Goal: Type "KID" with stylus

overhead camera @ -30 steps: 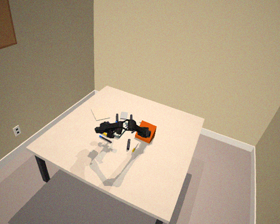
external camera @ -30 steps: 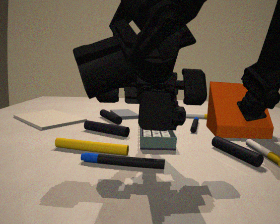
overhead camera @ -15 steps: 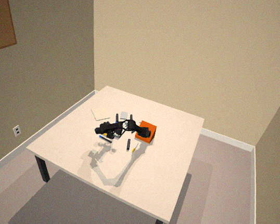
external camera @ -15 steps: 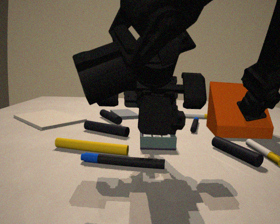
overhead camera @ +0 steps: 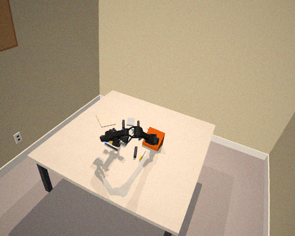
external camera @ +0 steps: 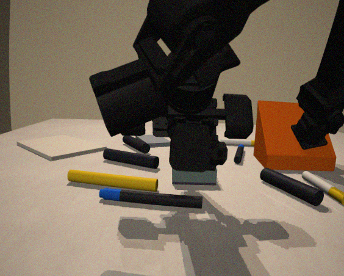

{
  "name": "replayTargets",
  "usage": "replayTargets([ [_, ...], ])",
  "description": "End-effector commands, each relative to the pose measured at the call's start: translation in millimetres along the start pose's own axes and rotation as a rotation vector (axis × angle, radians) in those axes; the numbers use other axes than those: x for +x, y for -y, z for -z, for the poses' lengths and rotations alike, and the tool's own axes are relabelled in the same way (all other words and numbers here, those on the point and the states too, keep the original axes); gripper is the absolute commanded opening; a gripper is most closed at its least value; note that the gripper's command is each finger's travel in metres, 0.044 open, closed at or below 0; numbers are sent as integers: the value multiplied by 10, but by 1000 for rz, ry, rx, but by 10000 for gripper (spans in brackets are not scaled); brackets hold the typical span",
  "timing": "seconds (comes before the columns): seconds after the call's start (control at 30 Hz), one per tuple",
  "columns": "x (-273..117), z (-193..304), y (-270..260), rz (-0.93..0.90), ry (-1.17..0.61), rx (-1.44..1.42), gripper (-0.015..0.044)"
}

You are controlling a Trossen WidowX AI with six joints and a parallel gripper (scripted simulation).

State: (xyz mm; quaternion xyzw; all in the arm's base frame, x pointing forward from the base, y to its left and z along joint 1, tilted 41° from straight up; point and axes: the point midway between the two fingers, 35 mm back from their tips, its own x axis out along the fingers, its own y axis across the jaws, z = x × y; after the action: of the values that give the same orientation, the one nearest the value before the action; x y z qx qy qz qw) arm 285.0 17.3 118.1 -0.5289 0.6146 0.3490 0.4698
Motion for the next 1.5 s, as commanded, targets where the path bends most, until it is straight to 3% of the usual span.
replayTargets([
  [0.0, 10, -20, -2, -1, 3, 3, 81],
  [0.83, 37, -66, -3, -1, 3, 3, 81],
  [1.3, -140, 235, 1, 1, 6, 10, 84],
  [1.47, -140, 235, 1, 1, 6, 10, 51],
])
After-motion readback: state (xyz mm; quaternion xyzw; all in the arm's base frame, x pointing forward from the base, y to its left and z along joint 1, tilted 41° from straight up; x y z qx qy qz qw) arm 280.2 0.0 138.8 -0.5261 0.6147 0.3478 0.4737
